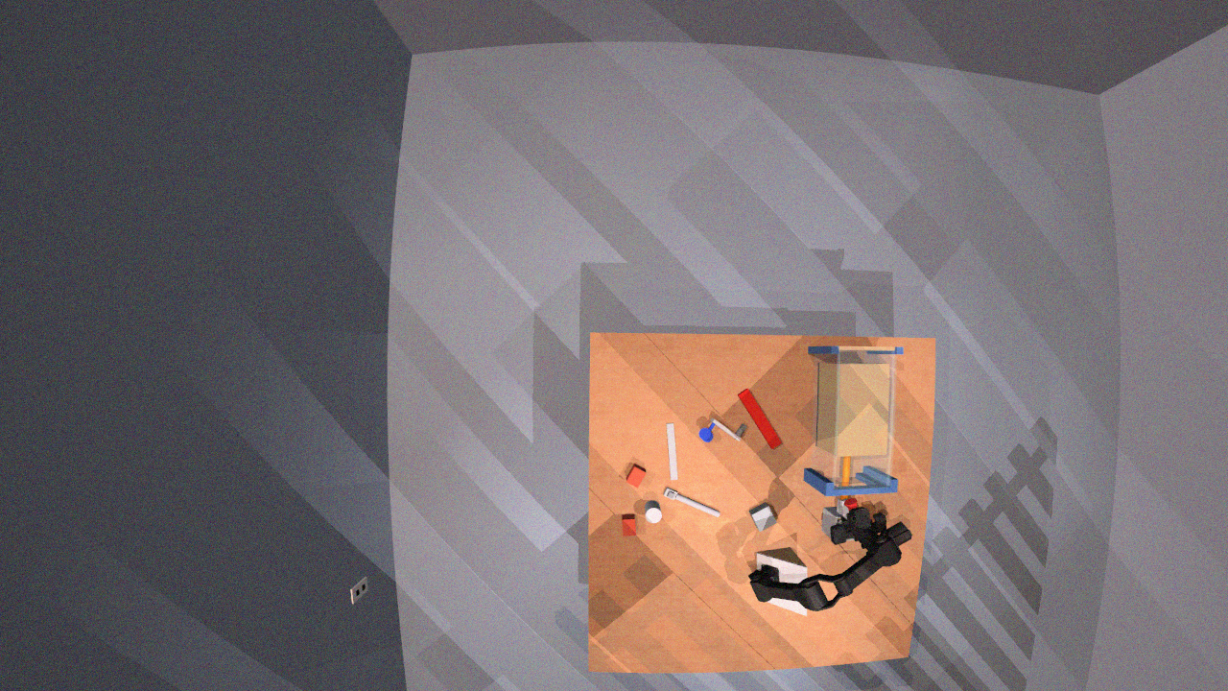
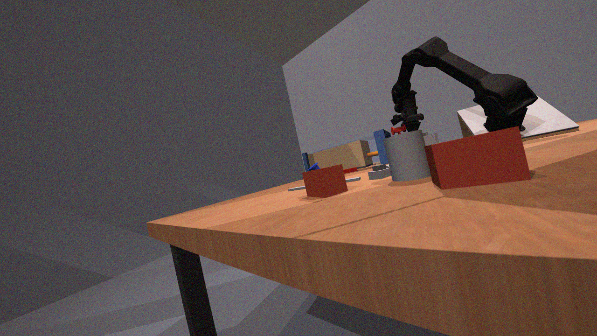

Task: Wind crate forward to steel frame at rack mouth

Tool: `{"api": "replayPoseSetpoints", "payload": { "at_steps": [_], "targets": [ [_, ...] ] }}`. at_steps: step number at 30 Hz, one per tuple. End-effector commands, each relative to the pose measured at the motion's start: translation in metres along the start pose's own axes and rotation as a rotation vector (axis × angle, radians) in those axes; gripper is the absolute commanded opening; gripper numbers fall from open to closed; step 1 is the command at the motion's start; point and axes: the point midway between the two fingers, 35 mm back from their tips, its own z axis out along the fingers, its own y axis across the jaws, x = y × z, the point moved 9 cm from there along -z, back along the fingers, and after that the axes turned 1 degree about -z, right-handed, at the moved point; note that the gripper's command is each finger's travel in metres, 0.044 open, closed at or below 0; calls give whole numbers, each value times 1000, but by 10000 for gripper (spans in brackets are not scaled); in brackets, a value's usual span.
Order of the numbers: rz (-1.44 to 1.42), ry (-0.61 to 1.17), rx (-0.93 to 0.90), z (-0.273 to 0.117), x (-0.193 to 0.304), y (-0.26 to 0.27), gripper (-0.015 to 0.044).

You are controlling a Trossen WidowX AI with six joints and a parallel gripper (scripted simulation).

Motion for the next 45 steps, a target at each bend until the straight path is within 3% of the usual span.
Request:
{"api": "replayPoseSetpoints", "payload": {
  "at_steps": [1, 45],
  "targets": [
    [8, 9, -1, 4, 0, -1, 0],
    [69, 10, 5, 4, 0, -3, 0]
  ]
}}
